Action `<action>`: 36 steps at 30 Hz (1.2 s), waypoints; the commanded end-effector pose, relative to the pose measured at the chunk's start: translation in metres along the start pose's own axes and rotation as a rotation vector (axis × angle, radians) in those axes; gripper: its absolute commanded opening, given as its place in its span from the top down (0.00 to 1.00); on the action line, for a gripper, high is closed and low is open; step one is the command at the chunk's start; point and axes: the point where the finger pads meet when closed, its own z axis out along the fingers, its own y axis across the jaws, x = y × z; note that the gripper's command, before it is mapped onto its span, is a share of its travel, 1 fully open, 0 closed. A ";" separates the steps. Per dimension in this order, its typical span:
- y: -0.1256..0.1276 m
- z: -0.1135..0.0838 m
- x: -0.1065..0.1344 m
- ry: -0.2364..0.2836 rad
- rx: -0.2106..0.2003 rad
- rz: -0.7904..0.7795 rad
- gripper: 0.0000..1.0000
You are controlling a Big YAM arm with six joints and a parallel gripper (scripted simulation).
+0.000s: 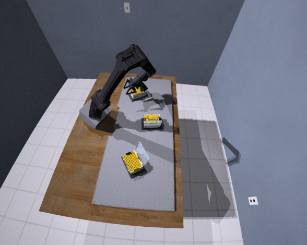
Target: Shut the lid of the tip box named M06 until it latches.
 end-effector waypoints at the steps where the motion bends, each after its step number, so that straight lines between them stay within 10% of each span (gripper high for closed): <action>1: 0.000 -0.002 0.001 -0.005 -0.004 -0.002 0.00; 17: 0.000 -0.002 0.001 -0.005 -0.004 -0.002 0.00; 20: 0.008 -0.033 0.003 -0.098 -0.101 0.065 0.00; 36: -0.004 -0.055 0.011 -0.244 -0.379 0.384 0.00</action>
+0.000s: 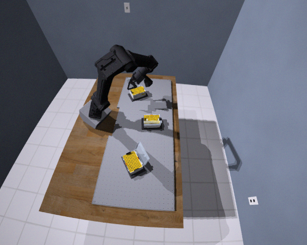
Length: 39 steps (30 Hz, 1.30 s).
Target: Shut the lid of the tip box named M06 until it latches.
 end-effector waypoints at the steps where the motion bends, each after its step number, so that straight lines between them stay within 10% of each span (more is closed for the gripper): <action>1: 0.002 -0.004 0.000 -0.034 -0.058 0.111 0.00; 13: 0.005 -0.036 0.004 -0.102 -0.345 0.371 0.00; 15: 0.005 -0.036 0.004 -0.102 -0.345 0.371 0.00; 30: 0.000 -0.087 0.010 -0.060 -0.735 0.684 0.00; 39: 0.003 -0.080 0.006 -0.054 -0.726 0.709 0.00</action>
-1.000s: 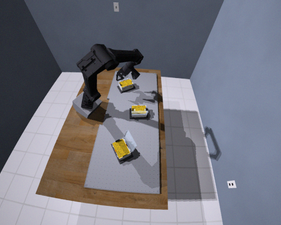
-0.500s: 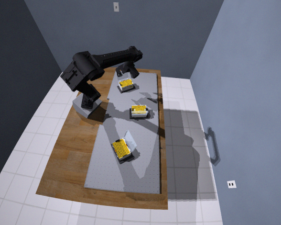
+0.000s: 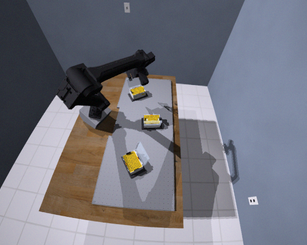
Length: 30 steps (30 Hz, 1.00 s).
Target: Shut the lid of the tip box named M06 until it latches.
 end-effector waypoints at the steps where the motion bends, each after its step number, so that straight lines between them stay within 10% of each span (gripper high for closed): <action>1: -0.002 0.006 0.002 -0.004 0.005 0.027 0.00; 30: -0.001 0.002 0.001 0.000 -0.008 0.028 0.00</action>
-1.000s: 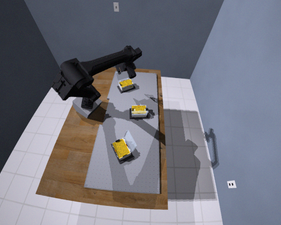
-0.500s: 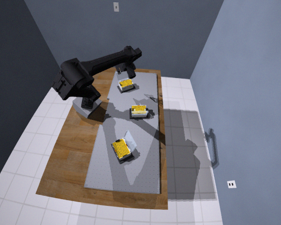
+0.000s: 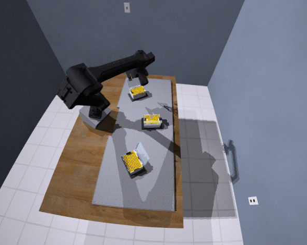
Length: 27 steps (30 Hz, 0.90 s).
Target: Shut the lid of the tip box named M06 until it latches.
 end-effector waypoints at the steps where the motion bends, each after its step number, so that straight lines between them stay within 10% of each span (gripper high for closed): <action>1: 0.000 0.000 0.002 0.003 -0.013 0.009 0.00; 27: 0.000 0.083 -0.049 -0.002 0.002 0.003 0.00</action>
